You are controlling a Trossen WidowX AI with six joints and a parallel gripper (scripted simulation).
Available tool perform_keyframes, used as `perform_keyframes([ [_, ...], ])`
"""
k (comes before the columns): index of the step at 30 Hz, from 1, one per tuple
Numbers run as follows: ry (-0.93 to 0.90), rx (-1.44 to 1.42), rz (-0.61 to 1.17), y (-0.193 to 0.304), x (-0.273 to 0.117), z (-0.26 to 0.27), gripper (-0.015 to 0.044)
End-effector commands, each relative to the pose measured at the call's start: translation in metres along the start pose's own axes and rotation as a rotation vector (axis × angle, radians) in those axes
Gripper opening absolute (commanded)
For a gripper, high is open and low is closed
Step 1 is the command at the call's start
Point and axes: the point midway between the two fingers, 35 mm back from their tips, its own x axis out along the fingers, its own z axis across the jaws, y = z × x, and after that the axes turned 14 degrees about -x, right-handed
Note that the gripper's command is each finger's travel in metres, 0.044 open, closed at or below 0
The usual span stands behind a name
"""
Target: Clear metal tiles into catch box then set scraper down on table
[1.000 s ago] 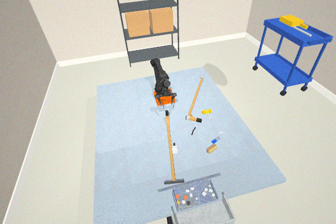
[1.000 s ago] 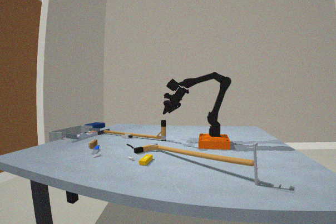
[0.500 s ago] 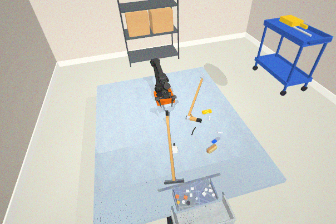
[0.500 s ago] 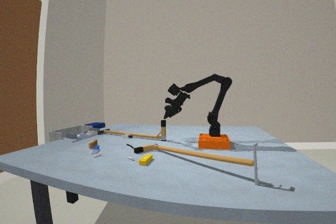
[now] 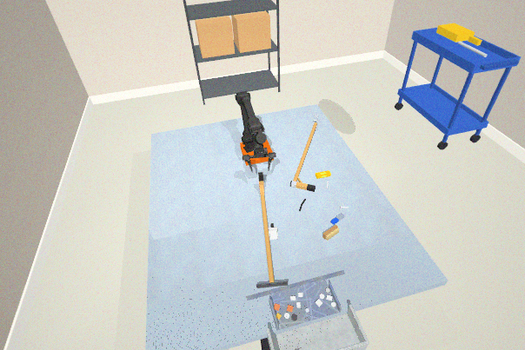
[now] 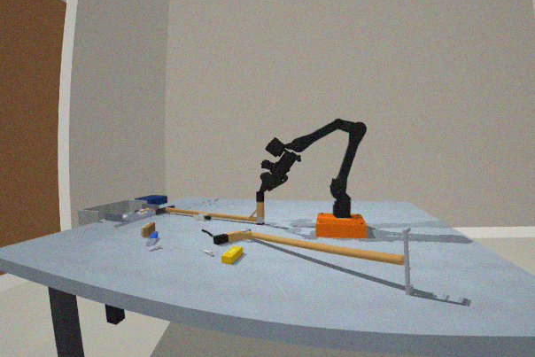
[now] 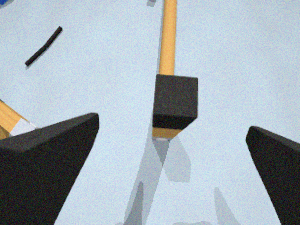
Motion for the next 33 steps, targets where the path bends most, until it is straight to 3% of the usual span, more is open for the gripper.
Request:
perform_keyframes([
  [1, -0.001, -0.001, 0.004, 0.001, 0.009, 0.000, 0.0440],
  [33, 0.000, -0.001, 0.002, 0.002, 0.061, 0.001, 0.0440],
])
